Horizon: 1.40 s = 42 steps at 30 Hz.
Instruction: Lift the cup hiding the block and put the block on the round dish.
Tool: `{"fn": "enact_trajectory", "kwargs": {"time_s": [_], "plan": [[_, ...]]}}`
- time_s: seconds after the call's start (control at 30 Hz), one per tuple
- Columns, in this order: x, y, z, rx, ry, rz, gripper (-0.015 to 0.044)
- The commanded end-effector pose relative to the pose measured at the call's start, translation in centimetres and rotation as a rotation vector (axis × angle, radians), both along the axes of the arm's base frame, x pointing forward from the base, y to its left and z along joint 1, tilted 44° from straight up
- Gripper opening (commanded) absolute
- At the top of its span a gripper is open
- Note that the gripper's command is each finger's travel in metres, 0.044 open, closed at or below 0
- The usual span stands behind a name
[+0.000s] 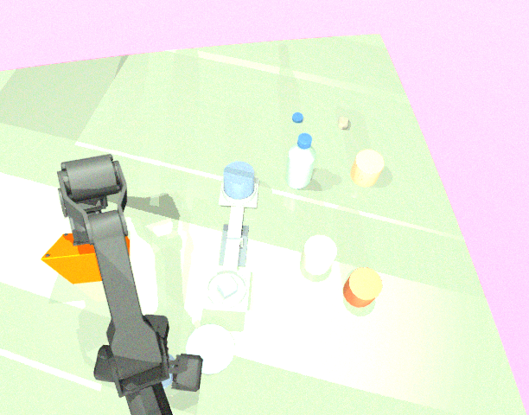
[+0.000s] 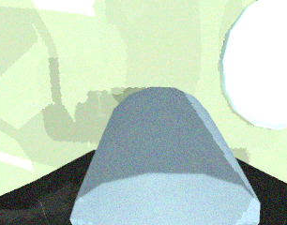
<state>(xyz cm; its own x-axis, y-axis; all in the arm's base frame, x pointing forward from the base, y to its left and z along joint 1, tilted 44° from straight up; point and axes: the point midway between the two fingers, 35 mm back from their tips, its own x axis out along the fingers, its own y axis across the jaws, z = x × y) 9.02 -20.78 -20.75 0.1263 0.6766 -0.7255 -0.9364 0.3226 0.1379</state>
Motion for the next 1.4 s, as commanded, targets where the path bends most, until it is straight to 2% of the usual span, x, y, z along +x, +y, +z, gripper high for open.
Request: {"fn": "enact_trajectory", "kwargs": {"time_s": [0.0, 0.4, 0.97, 1.07, 1.23, 1.37], "plan": [[0.2, -0.1, -0.2, -0.013, -0.004, -0.006, 0.0], [0.5, 1.1, -1.6, -0.013, -0.004, -0.006, 0.0], [0.2, -0.1, -0.4, -0.012, -0.003, -0.004, 0.044], [-0.3, -2.7, 2.5, -0.014, -0.003, -0.006, 0.044], [-0.4, -2.9, 2.8, -0.014, -0.003, -0.006, 0.044], [0.5, -4.0, 3.4, -0.053, 0.026, -0.064, 0.0335]]}}
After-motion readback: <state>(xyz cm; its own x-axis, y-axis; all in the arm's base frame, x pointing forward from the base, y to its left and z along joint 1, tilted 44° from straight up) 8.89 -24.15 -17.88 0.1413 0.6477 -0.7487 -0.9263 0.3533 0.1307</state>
